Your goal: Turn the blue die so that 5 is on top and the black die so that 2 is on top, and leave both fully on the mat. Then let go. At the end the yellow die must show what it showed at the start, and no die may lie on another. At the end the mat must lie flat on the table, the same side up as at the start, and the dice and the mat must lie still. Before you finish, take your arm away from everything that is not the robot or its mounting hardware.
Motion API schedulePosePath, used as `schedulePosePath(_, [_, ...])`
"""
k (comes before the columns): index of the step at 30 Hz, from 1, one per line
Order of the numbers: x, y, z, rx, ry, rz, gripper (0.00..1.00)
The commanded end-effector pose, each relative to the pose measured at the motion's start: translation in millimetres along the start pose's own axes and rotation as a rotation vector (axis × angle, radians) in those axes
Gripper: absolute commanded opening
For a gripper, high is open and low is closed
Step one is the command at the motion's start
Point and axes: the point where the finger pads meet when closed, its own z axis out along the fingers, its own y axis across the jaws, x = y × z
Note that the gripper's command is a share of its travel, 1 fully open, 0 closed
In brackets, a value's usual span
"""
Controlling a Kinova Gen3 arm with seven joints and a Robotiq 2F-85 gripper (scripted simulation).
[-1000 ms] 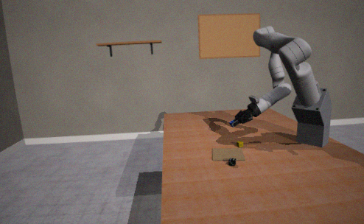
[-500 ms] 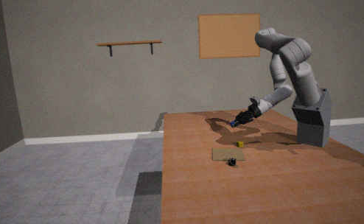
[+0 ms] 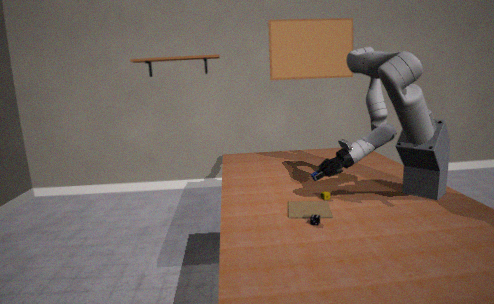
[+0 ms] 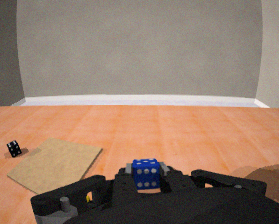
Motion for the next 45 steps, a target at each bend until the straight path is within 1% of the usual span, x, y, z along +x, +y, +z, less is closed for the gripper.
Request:
schedulePosePath(1, [-16.0, -3.4, 7.1, 0.004, -0.007, 0.005, 0.21])
schedulePosePath(3, [-16.0, -3.4, 7.1, 0.004, -0.007, 0.005, 0.21])
schedulePosePath(8, [-27.5, -3.4, 13.1, 0.004, -0.007, 0.005, 0.21])
schedulePosePath(13, [-32.2, -3.5, 15.6, 0.004, -0.007, 0.005, 0.21])
schedulePosePath(45, [-32.6, -3.5, 15.8, 0.004, -0.007, 0.005, 0.21])
